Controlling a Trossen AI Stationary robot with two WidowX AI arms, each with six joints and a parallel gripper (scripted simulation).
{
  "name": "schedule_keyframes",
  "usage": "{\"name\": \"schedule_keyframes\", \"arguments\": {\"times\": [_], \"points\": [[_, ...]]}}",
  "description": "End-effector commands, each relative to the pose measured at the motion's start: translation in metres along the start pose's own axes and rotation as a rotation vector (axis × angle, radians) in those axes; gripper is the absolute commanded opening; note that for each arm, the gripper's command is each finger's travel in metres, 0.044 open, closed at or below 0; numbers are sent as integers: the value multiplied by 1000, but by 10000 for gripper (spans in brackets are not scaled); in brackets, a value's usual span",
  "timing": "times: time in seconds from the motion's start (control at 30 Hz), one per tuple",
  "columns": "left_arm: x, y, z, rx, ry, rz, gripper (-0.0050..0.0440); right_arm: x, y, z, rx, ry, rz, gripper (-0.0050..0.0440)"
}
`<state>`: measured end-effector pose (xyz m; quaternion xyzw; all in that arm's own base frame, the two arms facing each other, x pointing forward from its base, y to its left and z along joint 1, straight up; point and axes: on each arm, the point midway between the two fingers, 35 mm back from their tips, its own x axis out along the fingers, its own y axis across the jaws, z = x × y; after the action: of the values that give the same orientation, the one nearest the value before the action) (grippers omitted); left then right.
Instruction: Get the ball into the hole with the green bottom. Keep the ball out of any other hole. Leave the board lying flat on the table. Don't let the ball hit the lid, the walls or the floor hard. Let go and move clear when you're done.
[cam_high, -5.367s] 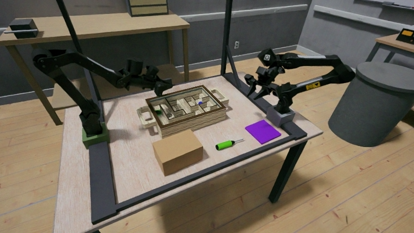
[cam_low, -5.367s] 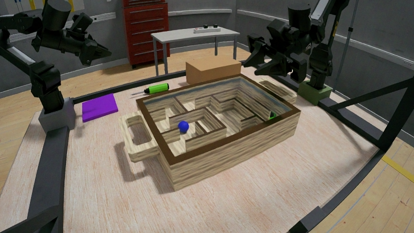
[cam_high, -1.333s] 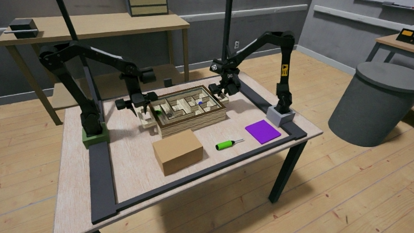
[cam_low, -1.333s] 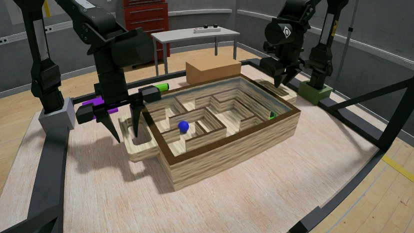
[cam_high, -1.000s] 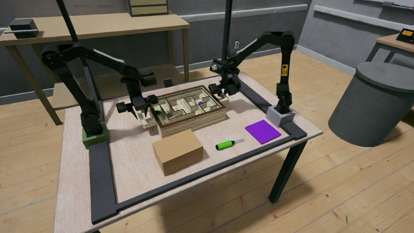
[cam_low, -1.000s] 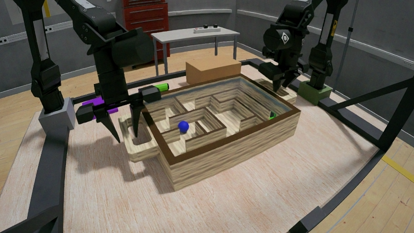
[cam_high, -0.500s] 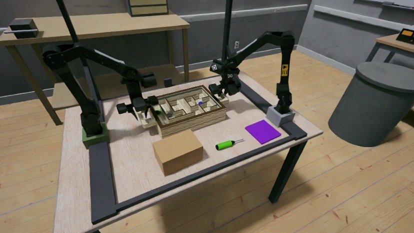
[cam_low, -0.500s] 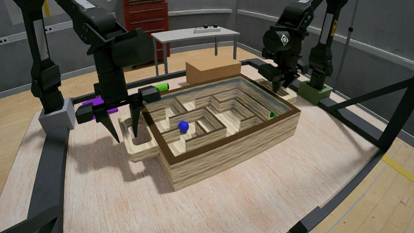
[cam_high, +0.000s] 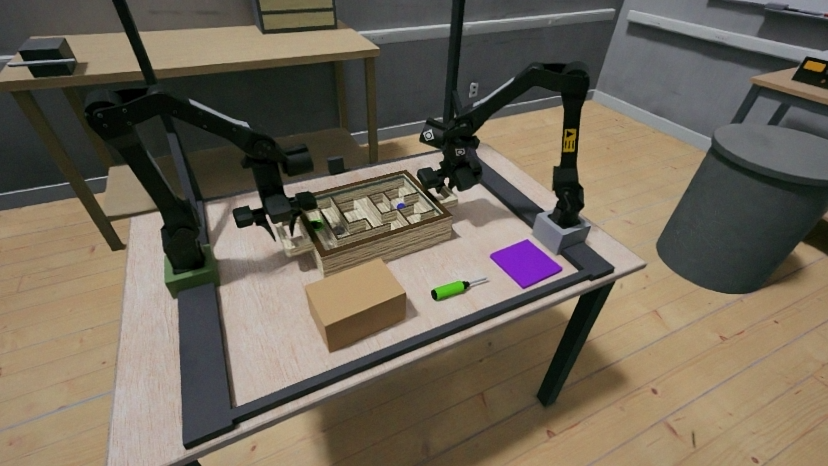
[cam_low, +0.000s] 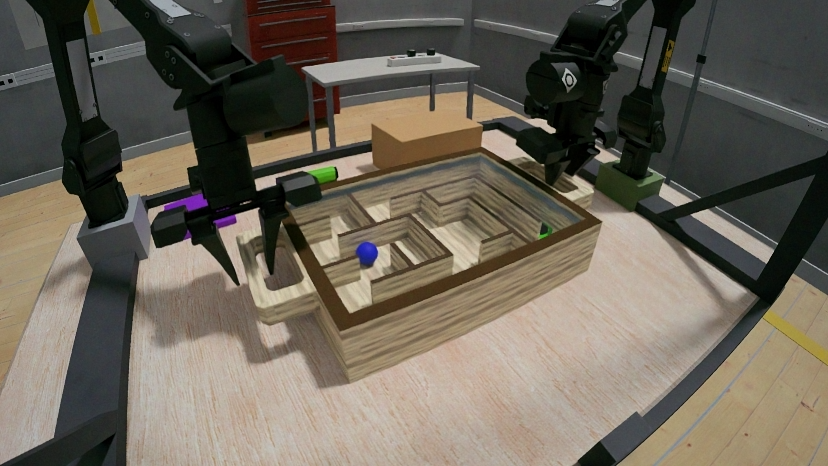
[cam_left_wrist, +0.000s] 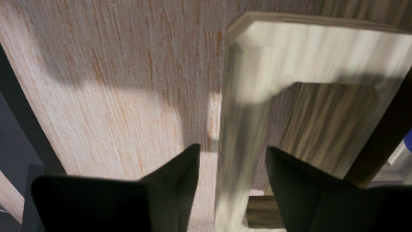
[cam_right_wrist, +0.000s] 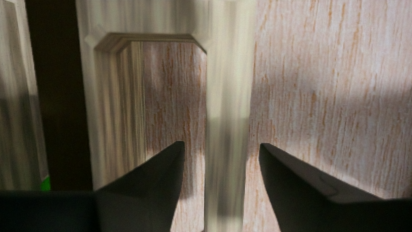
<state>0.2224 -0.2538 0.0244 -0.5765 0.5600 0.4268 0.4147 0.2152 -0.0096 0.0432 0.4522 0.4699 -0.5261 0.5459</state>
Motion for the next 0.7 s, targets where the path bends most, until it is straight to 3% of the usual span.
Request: {"name": "schedule_keyframes", "arguments": {"times": [0.0,0.67], "points": [[-9,-4,-5,7,22,-22,185,-1,-1,1,0,0,5,185],[-7,-2,-2,4,16,-17,185,-3,-1,1,1,1,11,185]]}}
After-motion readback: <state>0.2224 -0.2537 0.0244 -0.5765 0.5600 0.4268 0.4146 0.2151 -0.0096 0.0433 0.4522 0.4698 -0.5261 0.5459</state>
